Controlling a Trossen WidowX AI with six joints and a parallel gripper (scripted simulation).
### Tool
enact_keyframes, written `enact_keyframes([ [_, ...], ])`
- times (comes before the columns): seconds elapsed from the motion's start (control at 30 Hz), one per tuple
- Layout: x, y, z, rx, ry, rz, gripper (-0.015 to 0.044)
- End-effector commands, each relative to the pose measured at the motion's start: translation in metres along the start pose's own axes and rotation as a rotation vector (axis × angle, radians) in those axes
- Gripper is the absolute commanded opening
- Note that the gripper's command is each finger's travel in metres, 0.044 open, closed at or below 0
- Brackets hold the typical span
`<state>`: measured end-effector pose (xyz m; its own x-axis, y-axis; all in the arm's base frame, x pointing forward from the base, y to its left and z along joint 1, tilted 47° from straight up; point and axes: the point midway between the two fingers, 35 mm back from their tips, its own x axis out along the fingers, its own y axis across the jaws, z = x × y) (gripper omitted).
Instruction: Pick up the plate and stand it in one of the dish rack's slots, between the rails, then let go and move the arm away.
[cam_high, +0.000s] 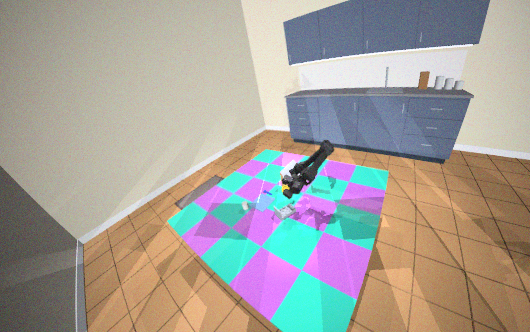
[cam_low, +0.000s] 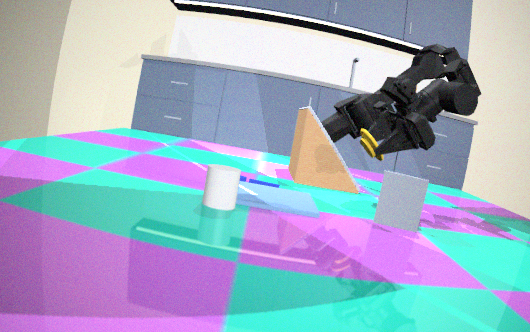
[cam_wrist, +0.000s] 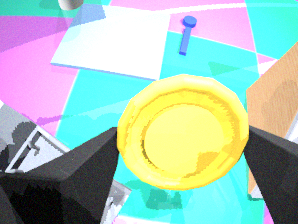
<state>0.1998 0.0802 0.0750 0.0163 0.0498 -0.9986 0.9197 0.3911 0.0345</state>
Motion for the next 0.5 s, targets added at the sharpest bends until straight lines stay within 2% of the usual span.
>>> enact_keyframes([
  [0.0, 0.005, 0.002, 0.0, -0.042, -0.078, 0.039, 0.0],
  [0.47, 0.016, 0.015, -0.007, -0.189, -0.324, 0.201, 0.0],
])
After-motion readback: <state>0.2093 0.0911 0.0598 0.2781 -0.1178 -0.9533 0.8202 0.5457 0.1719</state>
